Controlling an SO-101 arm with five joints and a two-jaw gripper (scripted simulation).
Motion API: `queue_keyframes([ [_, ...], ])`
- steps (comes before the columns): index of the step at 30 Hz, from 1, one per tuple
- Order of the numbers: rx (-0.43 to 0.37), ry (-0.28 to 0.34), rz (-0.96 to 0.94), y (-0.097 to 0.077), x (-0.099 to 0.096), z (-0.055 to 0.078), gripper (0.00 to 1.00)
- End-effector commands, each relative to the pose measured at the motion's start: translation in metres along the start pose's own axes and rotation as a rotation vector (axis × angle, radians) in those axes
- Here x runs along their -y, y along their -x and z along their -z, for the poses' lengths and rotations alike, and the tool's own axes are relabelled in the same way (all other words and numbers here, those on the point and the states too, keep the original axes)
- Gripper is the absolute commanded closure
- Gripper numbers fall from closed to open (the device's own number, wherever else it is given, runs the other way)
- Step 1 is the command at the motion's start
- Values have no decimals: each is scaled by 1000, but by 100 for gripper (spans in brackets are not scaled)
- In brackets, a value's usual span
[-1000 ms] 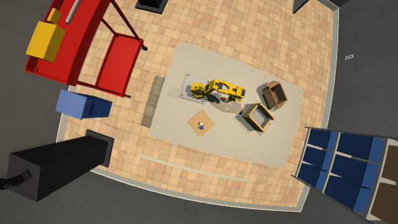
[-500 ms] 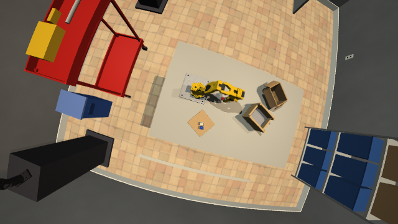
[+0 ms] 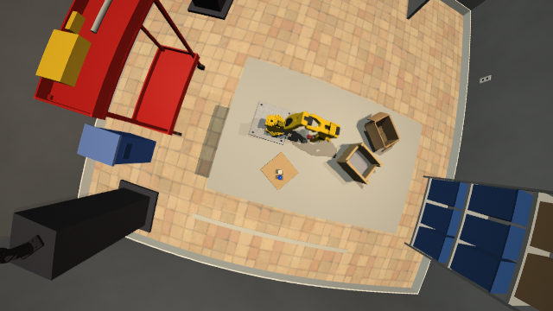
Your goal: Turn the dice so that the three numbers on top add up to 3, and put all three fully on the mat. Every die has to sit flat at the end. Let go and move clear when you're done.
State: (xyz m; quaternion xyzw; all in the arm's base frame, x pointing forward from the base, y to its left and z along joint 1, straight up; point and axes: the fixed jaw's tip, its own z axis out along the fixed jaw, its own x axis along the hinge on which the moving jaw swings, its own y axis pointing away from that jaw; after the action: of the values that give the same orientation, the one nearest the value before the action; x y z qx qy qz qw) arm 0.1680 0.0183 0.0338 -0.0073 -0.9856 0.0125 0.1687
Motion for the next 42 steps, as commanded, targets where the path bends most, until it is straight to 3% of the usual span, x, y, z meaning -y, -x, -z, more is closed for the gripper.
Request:
queue_keyframes([
  [1,-15,-4,1,-1,-2,-1,72],
  [42,-51,-7,2,8,-3,-29,72],
])
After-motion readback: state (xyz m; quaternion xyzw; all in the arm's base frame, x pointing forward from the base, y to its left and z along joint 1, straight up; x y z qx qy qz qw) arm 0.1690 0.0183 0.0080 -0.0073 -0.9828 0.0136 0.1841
